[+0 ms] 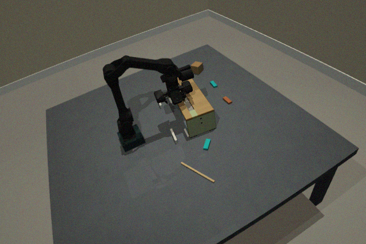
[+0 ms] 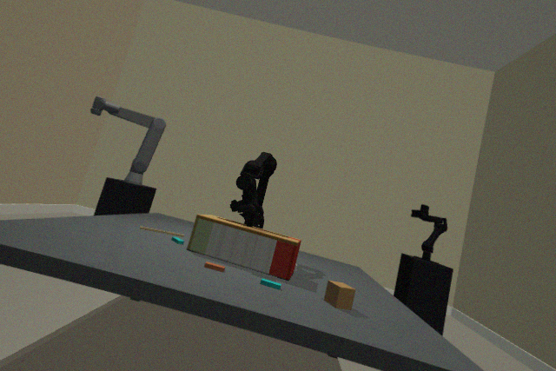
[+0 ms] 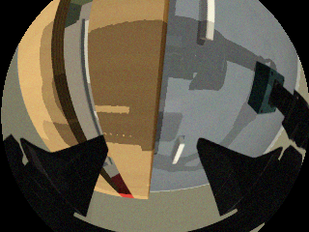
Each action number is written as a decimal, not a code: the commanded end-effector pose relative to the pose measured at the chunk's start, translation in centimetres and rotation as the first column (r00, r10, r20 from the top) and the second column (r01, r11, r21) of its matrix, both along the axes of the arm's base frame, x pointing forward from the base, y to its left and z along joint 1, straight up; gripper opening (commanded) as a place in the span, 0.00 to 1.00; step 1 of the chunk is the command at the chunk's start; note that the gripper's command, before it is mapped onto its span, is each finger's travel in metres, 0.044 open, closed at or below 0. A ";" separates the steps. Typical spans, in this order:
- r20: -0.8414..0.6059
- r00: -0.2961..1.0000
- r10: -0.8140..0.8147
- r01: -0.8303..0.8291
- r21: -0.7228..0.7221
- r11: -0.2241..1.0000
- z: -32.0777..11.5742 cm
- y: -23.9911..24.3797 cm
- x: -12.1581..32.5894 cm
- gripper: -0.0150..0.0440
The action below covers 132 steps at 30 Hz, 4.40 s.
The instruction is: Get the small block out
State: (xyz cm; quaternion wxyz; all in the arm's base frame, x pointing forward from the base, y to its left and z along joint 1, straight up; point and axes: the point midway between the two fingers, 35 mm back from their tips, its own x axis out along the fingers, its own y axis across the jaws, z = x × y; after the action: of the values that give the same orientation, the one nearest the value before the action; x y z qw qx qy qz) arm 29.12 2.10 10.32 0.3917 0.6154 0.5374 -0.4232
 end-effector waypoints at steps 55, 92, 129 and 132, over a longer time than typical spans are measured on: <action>-0.002 1.000 -0.001 0.001 0.007 1.000 -2.4 7.3 0.7 0.93; -0.002 1.000 0.001 -0.001 0.012 1.000 -0.9 13.3 1.4 0.93; 0.052 -0.395 0.917 -0.749 -0.597 -0.289 4.7 17.9 0.2 0.74; -0.084 -0.645 0.759 -0.572 -0.606 -0.553 4.7 18.2 0.0 0.74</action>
State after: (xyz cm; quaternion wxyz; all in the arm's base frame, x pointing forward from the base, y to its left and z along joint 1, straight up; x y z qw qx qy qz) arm 29.51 19.43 15.02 0.7598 0.1443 0.6318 0.0526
